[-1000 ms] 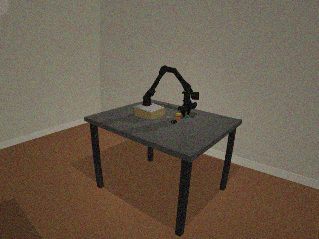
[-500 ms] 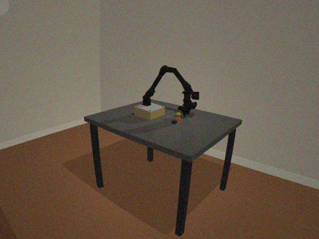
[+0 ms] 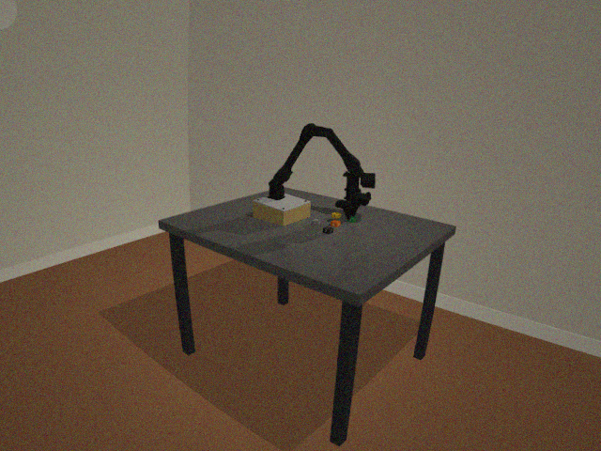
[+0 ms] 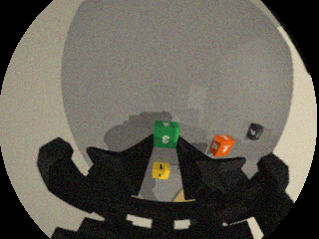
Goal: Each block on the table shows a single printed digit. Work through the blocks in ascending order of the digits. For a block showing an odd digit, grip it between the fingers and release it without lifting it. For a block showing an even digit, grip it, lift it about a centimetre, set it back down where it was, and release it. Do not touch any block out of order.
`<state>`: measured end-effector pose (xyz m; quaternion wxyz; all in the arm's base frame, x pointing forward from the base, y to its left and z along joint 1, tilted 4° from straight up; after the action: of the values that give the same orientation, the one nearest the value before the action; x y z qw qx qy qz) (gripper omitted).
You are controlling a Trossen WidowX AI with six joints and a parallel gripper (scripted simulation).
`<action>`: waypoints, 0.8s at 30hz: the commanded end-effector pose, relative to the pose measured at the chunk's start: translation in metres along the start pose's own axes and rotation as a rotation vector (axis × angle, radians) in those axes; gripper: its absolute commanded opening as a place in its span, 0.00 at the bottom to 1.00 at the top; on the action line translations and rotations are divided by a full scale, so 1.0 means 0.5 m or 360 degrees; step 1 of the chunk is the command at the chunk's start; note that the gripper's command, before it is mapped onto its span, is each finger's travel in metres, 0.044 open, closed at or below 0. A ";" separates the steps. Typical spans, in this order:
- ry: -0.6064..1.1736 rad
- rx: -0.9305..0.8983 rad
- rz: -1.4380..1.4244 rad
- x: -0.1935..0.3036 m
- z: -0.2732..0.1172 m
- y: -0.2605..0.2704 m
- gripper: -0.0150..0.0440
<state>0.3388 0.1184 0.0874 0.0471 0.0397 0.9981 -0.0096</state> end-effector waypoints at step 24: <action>-0.0001 -0.0005 -0.0006 -0.001 -0.066 0.000 0.93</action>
<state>0.3362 0.1180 0.0955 0.0375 0.0388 0.9985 -0.0131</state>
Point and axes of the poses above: the point midway between the two fingers, 35 mm back from their tips, its own z axis out along the fingers, its own y axis across the jaws, x = y × z, the point moved 10 cm from there along -z, back along the fingers, and after that the axes turned 3 degrees about -z, right-handed, at the moved point
